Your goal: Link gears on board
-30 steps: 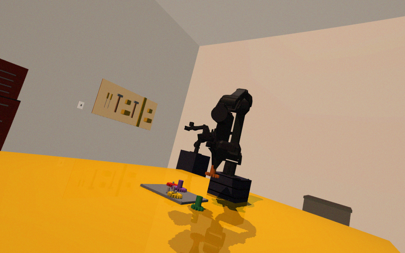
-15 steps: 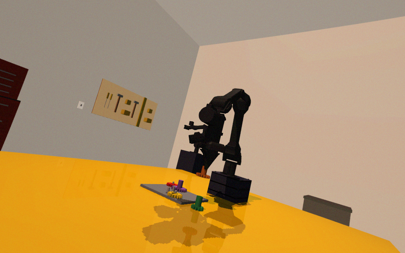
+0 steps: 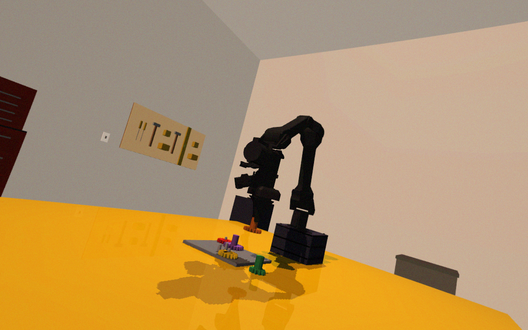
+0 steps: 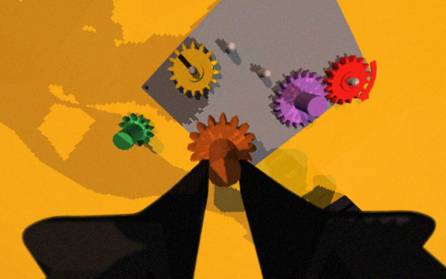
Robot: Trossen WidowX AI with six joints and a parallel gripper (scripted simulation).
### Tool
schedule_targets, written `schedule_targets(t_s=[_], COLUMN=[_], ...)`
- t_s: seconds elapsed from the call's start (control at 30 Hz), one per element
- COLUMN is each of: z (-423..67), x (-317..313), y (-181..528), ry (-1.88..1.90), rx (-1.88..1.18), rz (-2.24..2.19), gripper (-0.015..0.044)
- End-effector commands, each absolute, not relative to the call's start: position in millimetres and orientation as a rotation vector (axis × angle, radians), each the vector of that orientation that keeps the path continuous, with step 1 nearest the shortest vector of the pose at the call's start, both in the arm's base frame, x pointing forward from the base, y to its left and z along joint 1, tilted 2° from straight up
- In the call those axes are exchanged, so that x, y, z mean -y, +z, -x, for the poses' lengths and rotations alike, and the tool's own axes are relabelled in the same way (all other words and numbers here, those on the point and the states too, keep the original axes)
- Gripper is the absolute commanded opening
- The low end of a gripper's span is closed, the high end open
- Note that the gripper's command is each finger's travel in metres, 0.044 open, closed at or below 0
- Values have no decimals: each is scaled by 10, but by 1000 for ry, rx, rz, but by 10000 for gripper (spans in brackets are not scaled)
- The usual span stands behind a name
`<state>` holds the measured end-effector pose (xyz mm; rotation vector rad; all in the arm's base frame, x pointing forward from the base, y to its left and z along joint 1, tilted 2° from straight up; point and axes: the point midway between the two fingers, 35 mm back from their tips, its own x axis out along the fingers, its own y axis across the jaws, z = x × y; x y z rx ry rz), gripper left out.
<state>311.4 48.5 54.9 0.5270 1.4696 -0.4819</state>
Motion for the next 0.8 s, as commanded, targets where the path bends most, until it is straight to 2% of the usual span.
schedule_targets(t_s=[0.0, 0.77], z=[-3140, -3268], x=[-414, 112], y=[514, 335], ry=[-474, -463], rx=[-1474, -1474], rz=[-525, -518], gripper=[0, 0])
